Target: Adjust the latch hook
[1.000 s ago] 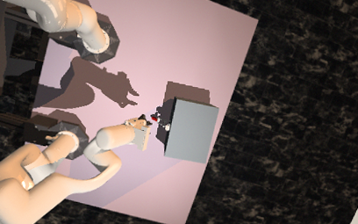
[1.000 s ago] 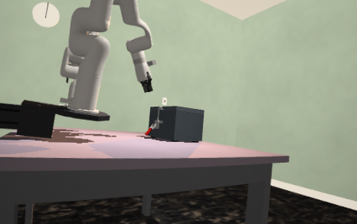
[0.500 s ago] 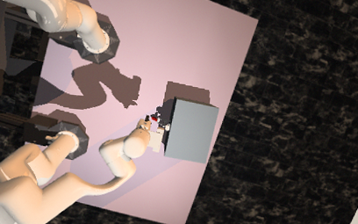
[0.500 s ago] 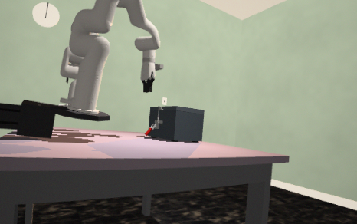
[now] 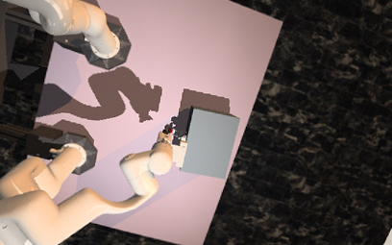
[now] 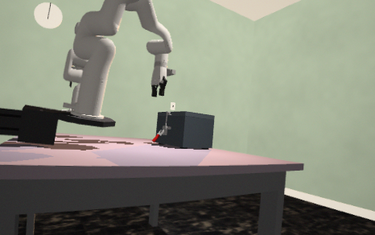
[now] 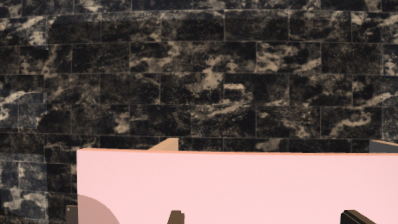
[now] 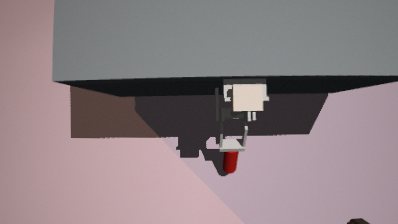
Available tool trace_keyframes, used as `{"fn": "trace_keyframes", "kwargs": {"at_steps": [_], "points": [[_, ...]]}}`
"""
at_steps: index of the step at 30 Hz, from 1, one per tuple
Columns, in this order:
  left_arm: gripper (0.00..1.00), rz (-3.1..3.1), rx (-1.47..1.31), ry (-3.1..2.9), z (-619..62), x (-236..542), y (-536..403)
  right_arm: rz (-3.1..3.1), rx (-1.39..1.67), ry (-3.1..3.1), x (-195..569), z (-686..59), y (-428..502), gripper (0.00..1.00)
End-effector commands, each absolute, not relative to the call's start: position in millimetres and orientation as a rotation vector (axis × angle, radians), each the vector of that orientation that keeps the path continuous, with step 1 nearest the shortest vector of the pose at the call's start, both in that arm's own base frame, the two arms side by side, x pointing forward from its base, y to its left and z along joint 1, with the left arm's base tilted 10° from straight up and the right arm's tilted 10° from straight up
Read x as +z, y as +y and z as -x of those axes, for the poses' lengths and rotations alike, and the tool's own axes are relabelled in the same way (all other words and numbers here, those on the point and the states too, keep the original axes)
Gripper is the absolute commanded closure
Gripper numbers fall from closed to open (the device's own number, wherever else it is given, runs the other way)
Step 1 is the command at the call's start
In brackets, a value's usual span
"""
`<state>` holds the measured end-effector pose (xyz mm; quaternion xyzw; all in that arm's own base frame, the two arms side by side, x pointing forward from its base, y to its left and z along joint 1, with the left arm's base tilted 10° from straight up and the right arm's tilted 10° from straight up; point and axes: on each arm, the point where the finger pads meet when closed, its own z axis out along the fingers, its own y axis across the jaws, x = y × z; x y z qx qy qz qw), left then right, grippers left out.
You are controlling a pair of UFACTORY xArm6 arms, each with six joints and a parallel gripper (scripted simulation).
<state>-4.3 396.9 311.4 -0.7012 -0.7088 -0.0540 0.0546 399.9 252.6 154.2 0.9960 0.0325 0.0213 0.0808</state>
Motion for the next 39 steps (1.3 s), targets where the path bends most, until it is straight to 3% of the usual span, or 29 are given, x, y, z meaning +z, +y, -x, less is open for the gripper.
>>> {"fn": "trace_keyframes", "kwargs": {"at_steps": [1,8,21,39], "points": [[0.00,2.127,-0.169,-2.150,4.4,313.2,397.7,-2.979,0.066,0.096,152.9,-428.1,255.1,0.00],[0.00,2.127,-0.169,-2.150,4.4,313.2,397.7,-2.979,0.066,0.096,148.4,-475.8,258.0,0.00],[0.00,2.127,-0.169,-2.150,4.4,313.2,397.7,-2.972,0.103,0.044,149.9,-485.1,256.1,0.00],[0.00,2.127,-0.169,-2.150,4.4,313.2,397.7,-2.867,0.520,-0.500,173.4,-566.4,238.1,0.00]]}}
